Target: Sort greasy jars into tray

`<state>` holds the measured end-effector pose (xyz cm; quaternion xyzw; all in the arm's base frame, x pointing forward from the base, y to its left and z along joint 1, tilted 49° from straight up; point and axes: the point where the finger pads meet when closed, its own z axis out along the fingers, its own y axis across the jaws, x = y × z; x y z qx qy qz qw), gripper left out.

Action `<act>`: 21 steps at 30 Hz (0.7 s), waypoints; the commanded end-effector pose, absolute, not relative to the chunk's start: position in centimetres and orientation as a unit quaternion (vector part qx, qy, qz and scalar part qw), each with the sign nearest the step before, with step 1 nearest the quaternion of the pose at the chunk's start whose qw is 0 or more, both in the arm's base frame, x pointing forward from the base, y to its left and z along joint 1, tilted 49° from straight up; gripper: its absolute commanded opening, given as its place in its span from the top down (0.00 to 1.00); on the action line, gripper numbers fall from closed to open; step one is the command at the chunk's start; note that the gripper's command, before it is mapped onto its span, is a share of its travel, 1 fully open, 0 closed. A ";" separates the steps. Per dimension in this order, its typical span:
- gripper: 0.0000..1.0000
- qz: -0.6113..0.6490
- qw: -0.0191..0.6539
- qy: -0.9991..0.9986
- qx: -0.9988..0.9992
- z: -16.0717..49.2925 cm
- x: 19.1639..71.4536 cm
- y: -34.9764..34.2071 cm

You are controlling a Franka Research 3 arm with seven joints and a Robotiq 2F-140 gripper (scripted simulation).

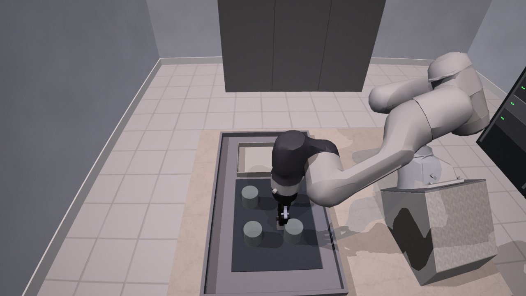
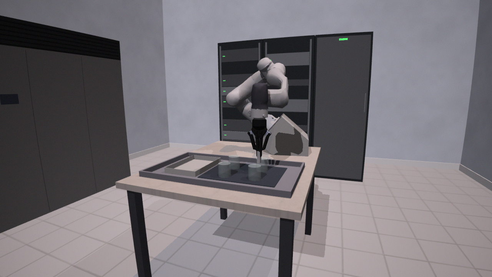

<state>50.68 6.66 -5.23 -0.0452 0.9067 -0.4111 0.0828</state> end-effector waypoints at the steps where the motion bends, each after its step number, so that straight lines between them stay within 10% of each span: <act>1: 1.00 -0.410 0.082 0.907 -0.044 -5.3 50.5 6.8; 21: 1.00 -0.410 0.082 0.907 -0.044 -5.2 50.2 6.9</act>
